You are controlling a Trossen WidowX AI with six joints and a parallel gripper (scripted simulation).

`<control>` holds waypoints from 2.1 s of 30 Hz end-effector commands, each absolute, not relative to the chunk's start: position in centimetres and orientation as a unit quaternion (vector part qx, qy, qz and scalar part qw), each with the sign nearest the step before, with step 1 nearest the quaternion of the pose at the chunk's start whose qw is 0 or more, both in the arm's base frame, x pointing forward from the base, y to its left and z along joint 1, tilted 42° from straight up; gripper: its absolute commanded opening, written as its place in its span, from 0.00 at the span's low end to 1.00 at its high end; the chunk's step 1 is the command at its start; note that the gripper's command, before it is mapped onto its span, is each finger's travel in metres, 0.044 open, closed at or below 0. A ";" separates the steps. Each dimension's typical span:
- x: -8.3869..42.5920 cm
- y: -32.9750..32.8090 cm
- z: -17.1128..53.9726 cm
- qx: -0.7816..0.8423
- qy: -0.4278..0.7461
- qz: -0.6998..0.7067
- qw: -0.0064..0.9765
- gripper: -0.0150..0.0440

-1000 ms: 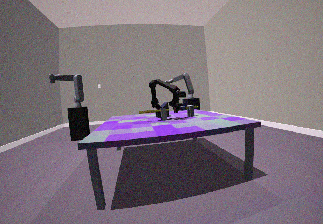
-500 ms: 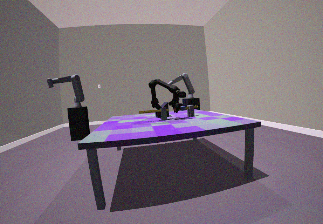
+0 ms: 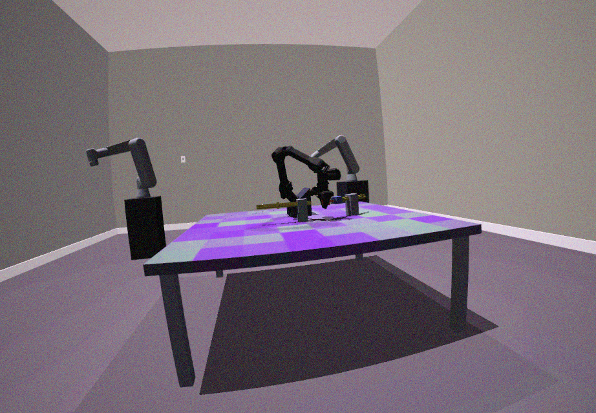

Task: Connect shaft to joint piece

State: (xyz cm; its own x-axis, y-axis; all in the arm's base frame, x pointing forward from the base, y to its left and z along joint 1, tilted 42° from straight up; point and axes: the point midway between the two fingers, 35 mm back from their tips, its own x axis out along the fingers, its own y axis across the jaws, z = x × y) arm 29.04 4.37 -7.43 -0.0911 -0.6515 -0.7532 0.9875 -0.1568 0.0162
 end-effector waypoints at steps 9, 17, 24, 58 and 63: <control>29.0 4.4 -7.4 0.321 0.262 -0.690 0.593 0.25; 29.0 4.4 -7.4 0.321 0.262 -0.690 0.593 0.48; 29.0 4.4 -7.4 0.321 0.262 -0.690 0.593 0.68; 29.6 7.1 -4.7 0.257 0.280 -0.686 0.620 1.00; 30.0 8.2 -3.6 0.209 0.340 -0.657 0.640 1.00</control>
State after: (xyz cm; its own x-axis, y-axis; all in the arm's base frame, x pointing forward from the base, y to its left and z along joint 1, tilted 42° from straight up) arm 29.68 7.39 -4.29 -0.0995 -0.7077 -0.6995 0.9927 -0.0224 -0.1185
